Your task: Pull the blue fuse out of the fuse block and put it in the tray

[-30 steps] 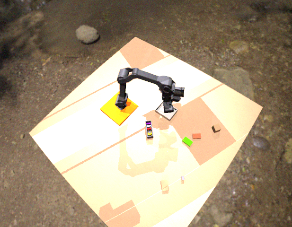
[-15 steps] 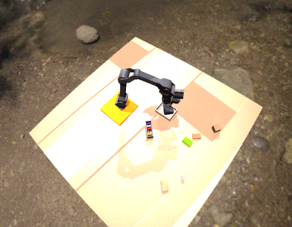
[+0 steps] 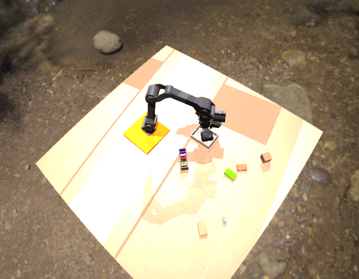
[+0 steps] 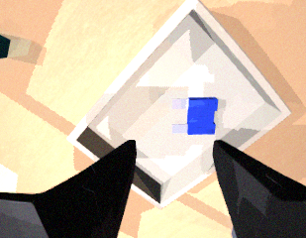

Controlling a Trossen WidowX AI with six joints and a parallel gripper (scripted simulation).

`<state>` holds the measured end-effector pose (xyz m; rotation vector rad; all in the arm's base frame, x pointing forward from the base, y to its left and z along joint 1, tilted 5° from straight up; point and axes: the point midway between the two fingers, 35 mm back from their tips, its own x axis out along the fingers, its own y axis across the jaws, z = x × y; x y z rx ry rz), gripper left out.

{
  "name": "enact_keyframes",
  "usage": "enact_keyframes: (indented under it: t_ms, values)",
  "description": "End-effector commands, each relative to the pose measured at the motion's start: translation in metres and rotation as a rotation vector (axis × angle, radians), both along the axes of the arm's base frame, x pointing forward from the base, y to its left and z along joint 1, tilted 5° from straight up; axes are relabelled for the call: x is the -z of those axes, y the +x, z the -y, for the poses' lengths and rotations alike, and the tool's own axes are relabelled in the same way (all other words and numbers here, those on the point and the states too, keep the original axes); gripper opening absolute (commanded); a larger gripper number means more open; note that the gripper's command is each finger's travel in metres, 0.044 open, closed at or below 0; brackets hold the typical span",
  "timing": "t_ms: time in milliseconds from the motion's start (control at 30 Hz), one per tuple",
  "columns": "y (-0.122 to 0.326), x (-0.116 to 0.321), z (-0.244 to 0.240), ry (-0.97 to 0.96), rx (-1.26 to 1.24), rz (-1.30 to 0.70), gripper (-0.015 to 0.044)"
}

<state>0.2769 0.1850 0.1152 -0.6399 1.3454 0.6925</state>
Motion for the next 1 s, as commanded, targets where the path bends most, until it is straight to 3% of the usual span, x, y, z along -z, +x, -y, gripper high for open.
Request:
enact_keyframes:
  t_ms: [0,200,967]
  values:
    - [0.0,0.0,0.0,-0.001,0.0,-0.001,0.0315]
    - [-0.003,-0.037,0.004,-0.005,0.004,0.001,0.033]
    - [-0.004,-0.037,0.003,0.001,0.001,0.002,0.033]
